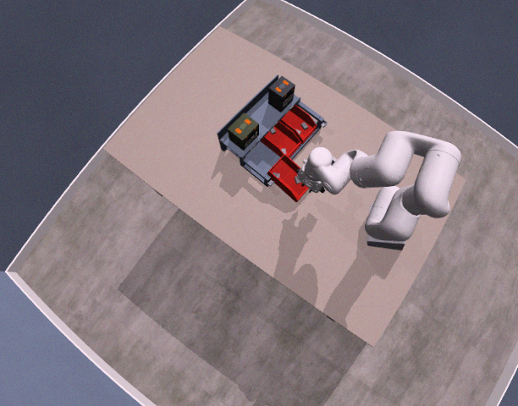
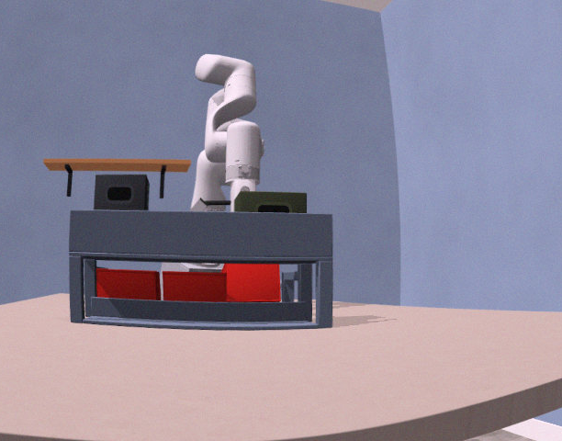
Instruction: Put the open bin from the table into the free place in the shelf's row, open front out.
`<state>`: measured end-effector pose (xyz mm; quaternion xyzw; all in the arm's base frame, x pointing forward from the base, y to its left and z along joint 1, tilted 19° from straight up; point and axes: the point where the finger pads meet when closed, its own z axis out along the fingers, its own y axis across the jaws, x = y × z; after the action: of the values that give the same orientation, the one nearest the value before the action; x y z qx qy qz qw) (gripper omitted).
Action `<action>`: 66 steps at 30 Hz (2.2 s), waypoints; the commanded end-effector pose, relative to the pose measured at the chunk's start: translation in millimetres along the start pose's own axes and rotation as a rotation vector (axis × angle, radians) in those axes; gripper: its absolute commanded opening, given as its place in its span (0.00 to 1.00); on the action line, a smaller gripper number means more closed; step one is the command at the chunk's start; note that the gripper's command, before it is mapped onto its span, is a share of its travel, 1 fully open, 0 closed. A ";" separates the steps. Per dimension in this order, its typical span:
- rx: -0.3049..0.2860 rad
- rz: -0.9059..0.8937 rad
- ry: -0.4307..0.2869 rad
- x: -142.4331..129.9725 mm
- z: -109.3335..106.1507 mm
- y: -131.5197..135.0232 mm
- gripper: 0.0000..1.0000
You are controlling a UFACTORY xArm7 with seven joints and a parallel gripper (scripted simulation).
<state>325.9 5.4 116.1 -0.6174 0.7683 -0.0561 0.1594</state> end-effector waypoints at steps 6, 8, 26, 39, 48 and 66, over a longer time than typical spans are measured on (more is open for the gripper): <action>0.003 0.000 -0.001 -0.2 -1.3 -3.4 0.33; 0.003 0.000 -0.001 -0.2 -1.5 -3.9 0.33; 0.003 0.000 -0.001 -0.2 -1.4 -3.8 1.00; 0.109 0.000 0.000 -0.3 31.5 -2.1 1.00; 0.180 0.000 0.000 -0.3 53.5 -0.9 1.00; 0.180 0.000 0.000 -1.0 83.6 0.1 1.00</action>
<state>349.2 15.9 39.9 -0.6007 0.7696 -0.1383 0.1669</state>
